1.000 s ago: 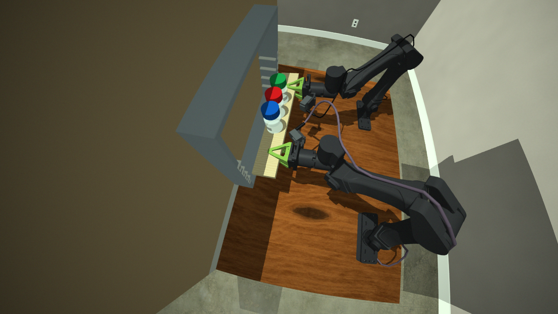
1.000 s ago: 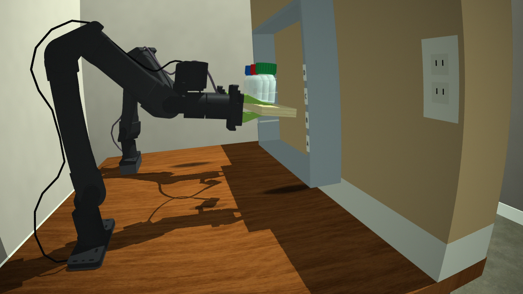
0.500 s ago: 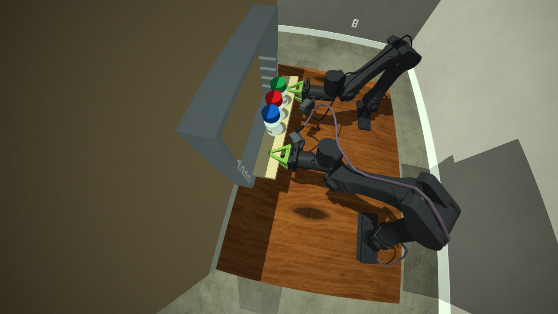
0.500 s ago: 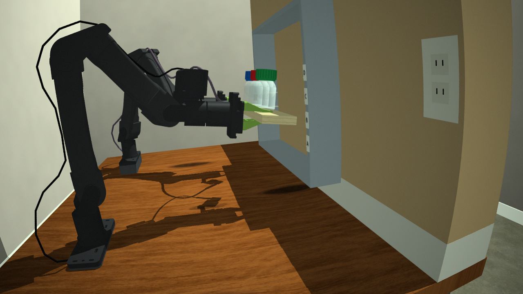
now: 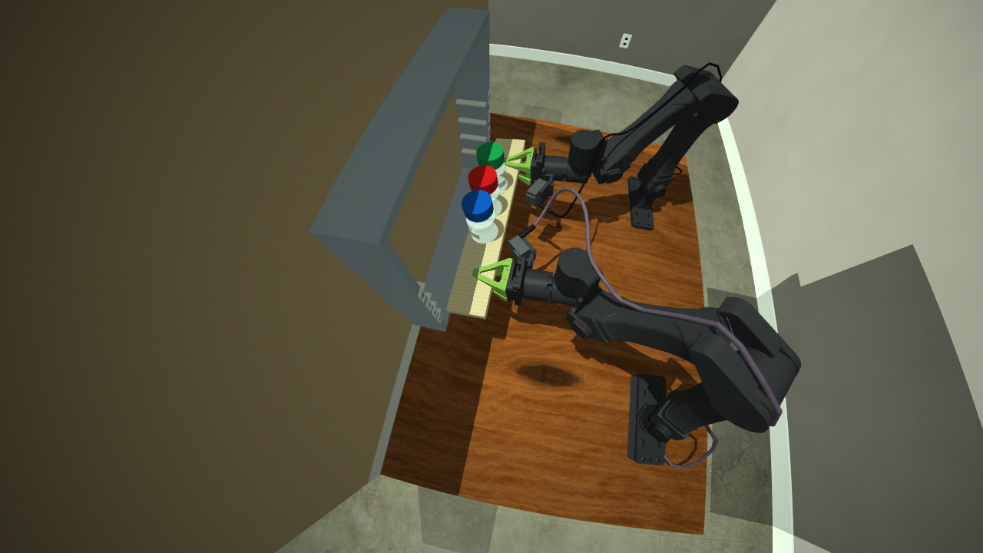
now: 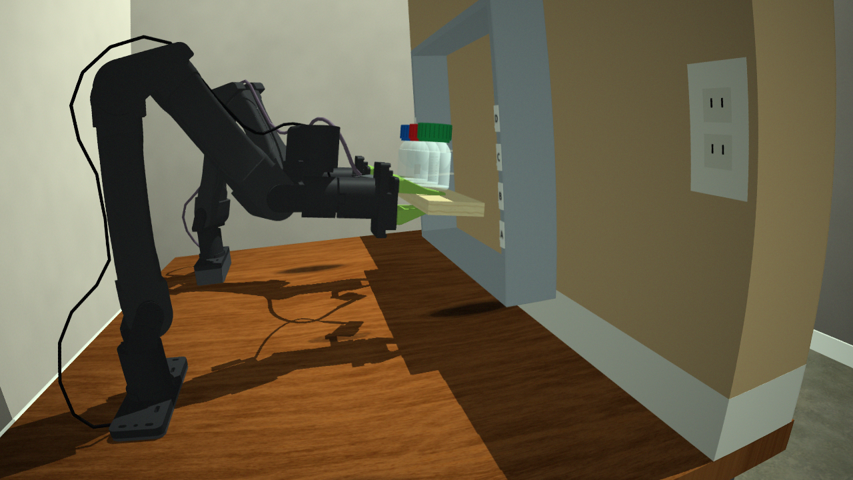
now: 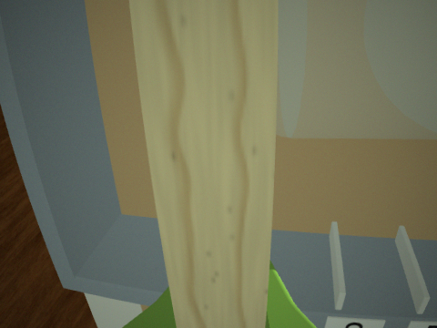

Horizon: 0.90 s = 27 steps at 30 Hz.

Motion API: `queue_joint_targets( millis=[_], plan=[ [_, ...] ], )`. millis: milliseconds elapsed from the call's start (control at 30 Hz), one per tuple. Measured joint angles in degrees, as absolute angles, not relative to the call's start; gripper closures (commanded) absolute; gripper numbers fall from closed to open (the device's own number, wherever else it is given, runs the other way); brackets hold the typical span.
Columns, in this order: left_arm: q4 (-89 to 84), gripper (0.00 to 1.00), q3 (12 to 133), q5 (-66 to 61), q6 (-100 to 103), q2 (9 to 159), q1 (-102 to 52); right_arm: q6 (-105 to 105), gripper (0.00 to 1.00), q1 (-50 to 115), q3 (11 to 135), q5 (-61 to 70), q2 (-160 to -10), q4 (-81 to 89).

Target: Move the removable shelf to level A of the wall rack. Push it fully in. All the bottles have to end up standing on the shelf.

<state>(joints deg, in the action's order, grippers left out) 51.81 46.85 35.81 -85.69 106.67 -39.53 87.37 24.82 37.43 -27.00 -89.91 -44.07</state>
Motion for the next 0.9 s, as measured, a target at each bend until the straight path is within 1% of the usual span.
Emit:
queue_joint_targets(
  millis=[900],
  plan=[
    [58.46, 1.00, 45.41, 35.88, -85.78, 111.87, -39.51, 87.35, 1.00, 24.80, 34.79, -27.00, -95.50, -52.40]
  ],
)
